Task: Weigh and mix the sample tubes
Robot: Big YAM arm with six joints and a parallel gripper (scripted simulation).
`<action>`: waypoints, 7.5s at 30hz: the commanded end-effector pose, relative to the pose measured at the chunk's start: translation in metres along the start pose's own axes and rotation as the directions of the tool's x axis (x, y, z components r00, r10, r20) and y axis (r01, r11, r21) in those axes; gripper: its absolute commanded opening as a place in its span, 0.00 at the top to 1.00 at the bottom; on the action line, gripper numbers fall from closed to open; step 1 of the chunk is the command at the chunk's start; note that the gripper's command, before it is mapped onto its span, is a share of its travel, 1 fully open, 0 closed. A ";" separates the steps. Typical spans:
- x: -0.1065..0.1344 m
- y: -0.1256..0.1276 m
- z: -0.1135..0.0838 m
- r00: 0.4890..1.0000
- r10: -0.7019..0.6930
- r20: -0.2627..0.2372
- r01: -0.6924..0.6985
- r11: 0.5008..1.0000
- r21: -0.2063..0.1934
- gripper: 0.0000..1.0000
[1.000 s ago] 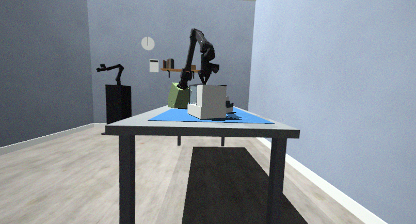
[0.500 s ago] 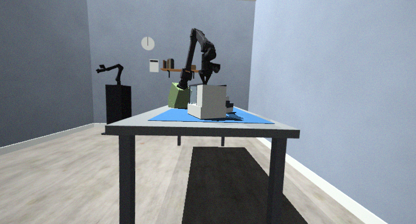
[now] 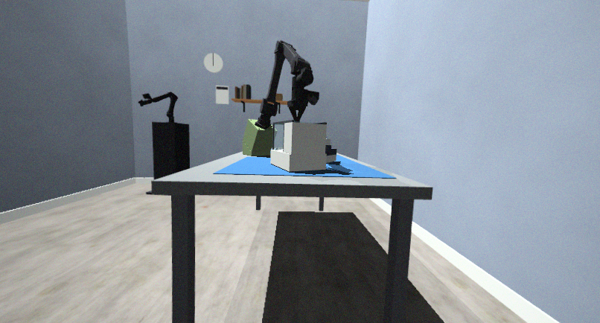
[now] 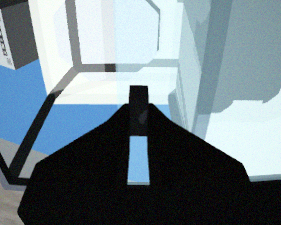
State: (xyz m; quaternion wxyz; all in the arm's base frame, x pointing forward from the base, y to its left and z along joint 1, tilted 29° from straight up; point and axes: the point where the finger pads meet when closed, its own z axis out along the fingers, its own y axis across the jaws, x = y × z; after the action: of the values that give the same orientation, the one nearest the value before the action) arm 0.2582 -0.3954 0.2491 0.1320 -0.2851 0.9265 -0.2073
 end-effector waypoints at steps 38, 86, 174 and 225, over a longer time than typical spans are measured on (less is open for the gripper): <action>-0.006 -0.058 -0.009 1.000 -0.002 0.001 0.002 0.999 0.045 0.94; -0.006 -0.058 -0.009 1.000 -0.002 0.001 0.002 0.999 0.045 0.94; 0.002 -0.051 -0.053 1.000 -0.007 -0.008 0.008 0.998 0.068 0.70; -0.002 -0.041 -0.073 1.000 -0.003 -0.003 0.003 0.999 0.036 0.70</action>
State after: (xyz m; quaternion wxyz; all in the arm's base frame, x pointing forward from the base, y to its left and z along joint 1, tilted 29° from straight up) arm 0.2528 -0.3994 0.3149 0.1329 -0.2821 0.9267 -0.2097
